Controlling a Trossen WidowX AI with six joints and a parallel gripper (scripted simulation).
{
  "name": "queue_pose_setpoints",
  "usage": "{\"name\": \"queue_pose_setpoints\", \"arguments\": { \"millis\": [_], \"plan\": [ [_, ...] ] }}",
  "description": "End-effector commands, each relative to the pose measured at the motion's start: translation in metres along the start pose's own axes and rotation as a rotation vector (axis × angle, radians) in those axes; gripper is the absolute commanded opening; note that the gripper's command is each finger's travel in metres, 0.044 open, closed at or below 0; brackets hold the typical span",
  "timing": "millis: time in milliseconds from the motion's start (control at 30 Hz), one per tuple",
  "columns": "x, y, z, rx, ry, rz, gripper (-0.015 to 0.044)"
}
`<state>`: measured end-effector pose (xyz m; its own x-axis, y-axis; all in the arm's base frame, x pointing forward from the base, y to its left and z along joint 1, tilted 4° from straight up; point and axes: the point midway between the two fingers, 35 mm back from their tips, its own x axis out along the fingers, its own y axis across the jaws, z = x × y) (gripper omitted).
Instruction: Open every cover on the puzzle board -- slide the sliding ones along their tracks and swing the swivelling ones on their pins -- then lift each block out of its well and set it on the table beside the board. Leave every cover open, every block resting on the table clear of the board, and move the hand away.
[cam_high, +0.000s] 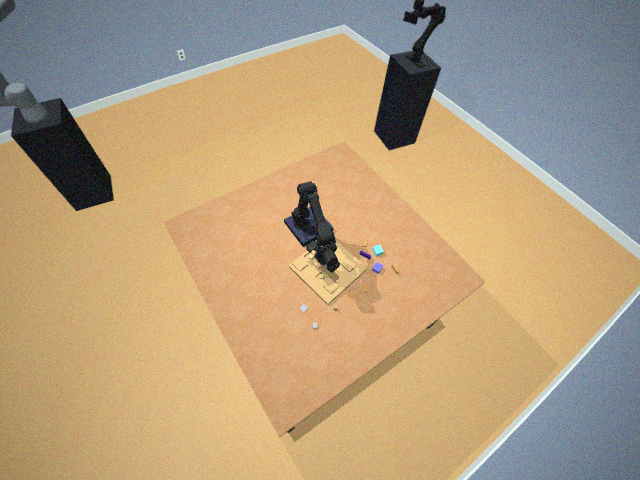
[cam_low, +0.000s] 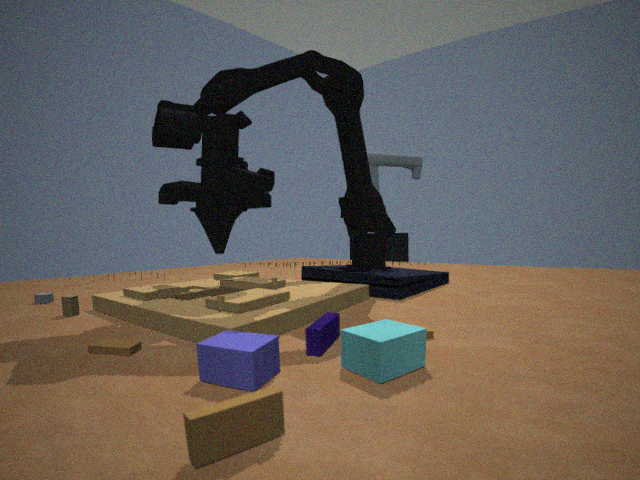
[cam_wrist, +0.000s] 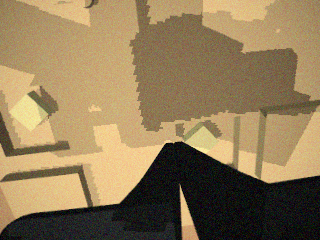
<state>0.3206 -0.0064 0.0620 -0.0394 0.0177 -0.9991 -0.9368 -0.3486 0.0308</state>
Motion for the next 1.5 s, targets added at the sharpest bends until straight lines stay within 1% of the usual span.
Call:
{"name": "queue_pose_setpoints", "arguments": {
  "millis": [0,1467],
  "plan": [
    [0.006,0.002,0.001,-0.003,-0.007,0.007,0.0],
    [0.05,0.003,0.003,-0.003,-0.008,0.007,0.0]
  ]
}}
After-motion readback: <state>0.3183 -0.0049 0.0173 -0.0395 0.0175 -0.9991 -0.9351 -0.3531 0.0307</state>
